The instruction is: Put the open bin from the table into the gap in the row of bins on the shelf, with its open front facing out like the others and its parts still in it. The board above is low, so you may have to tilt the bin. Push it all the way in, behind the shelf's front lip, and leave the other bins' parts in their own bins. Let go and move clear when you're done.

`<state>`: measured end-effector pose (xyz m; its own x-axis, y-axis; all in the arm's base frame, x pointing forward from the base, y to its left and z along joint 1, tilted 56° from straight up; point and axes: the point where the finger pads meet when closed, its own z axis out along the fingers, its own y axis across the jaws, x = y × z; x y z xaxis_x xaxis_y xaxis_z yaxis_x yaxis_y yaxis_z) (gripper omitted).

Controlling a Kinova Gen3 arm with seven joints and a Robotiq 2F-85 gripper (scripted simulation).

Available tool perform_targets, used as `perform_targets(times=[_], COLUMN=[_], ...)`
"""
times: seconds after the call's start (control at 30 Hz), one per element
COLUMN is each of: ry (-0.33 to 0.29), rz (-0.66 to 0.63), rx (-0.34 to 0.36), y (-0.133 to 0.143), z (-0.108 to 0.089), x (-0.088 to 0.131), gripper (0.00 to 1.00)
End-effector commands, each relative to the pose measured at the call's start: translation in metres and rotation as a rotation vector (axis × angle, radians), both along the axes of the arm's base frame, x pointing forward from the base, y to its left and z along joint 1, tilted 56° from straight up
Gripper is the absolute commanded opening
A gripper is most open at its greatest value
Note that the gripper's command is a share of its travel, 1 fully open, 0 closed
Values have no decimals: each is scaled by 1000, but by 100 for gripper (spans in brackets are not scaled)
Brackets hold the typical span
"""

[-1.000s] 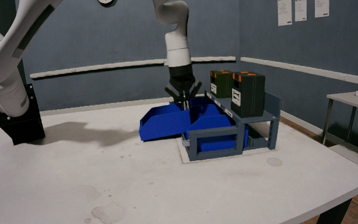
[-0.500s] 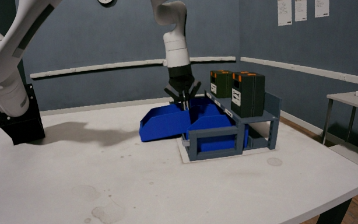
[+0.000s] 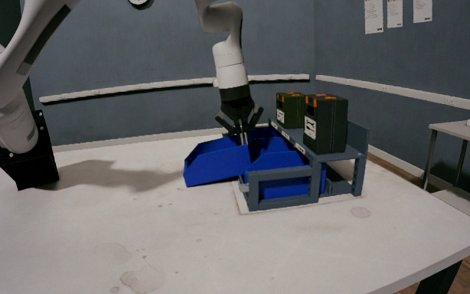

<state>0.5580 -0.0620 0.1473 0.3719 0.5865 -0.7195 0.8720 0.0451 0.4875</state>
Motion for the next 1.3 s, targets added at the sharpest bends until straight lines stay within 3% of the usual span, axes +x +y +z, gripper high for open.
perform_targets(times=[0.0, 0.5, 0.53, 1.27], ry=[-4, -10, -9, -9], rz=[6, 13, 13, 13], rx=[-1, -3, -4, -4], y=[1, 1, 1, 1], z=[0, 0, 0, 0], x=[0, 0, 0, 0], gripper=[10, 10, 39, 39])
